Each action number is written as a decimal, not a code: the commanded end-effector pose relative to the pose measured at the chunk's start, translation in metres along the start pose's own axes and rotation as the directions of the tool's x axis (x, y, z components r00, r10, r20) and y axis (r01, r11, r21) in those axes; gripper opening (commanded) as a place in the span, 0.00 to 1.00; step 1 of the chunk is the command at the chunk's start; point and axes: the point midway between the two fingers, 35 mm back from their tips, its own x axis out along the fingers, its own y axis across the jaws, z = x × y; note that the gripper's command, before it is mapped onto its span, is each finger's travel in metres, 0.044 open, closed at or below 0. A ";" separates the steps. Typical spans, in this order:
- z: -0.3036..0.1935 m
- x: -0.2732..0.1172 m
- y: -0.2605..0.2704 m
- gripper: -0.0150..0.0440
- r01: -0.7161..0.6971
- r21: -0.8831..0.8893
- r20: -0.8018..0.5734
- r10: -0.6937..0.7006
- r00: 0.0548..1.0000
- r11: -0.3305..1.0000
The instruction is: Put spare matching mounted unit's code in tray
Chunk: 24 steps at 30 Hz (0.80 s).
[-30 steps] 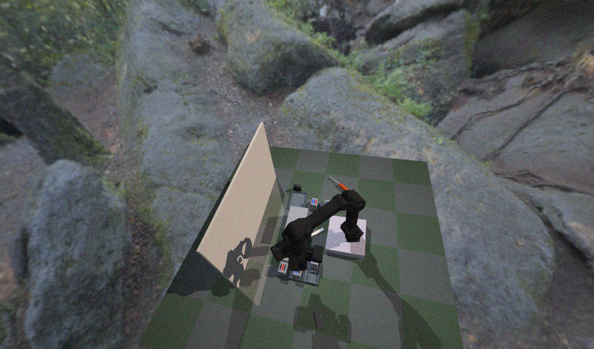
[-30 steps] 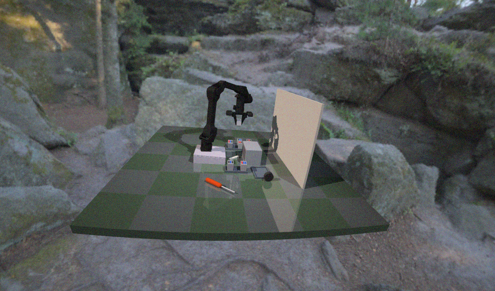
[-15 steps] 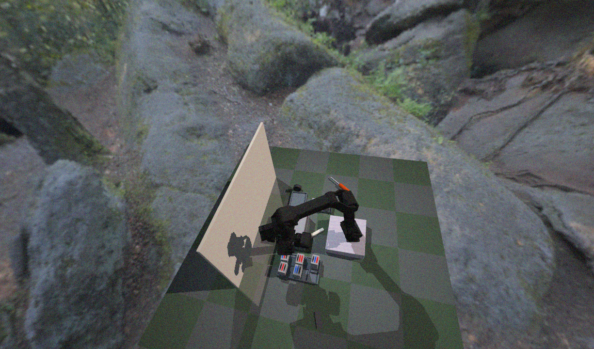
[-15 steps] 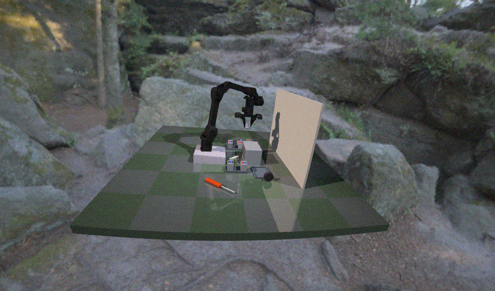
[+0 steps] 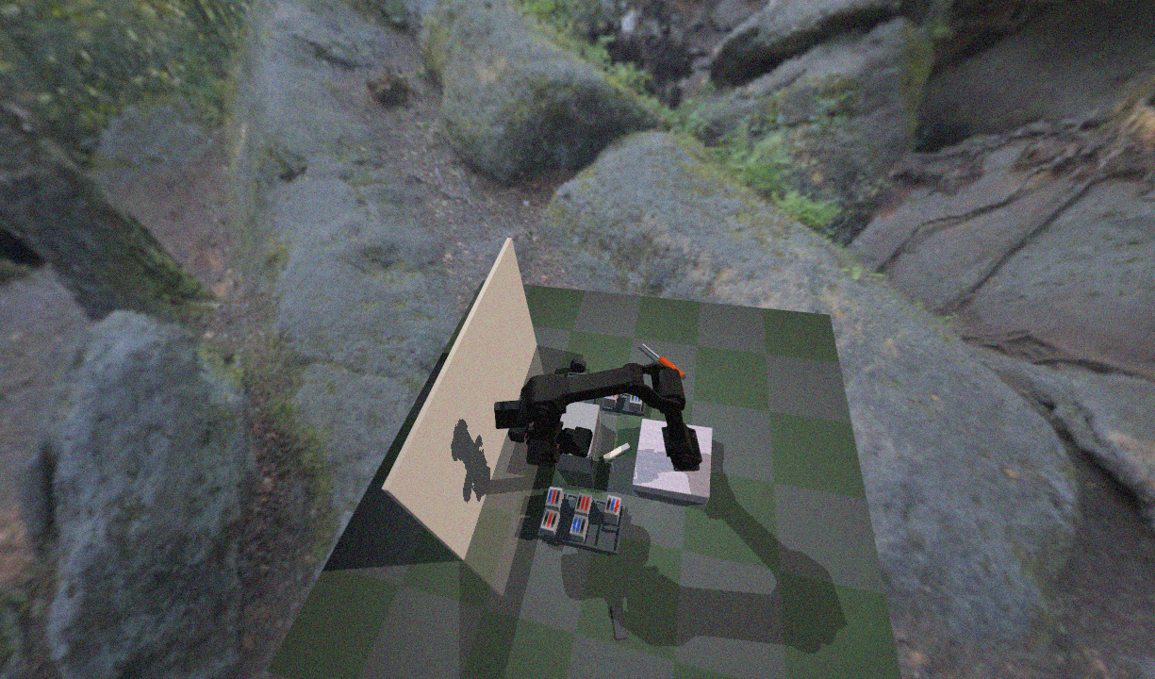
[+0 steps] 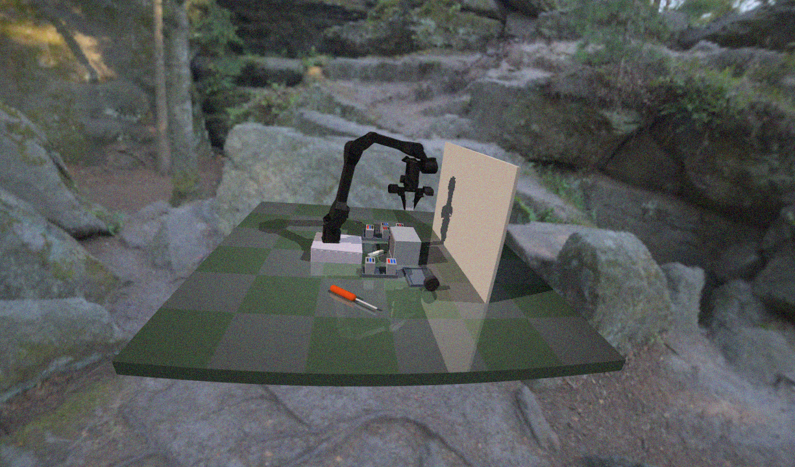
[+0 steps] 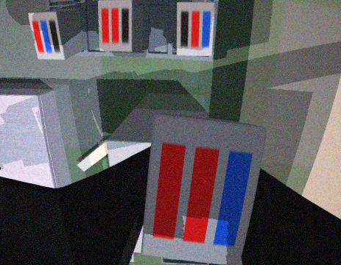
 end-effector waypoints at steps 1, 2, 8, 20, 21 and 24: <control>-0.016 0.000 -0.009 0.25 -0.002 0.005 0.005 0.001 1.000 1.000; -0.021 0.000 -0.011 0.25 -0.002 0.006 0.005 0.002 1.000 1.000; -0.053 0.000 -0.025 0.25 -0.005 -0.004 -0.001 0.005 1.000 1.000; -0.122 -0.001 -0.043 0.25 -0.010 -0.029 -0.011 0.010 1.000 1.000; -0.128 -0.001 -0.044 0.25 -0.011 -0.031 -0.012 0.010 1.000 0.999; -0.146 -0.001 -0.046 0.25 -0.012 -0.038 -0.014 0.012 1.000 0.999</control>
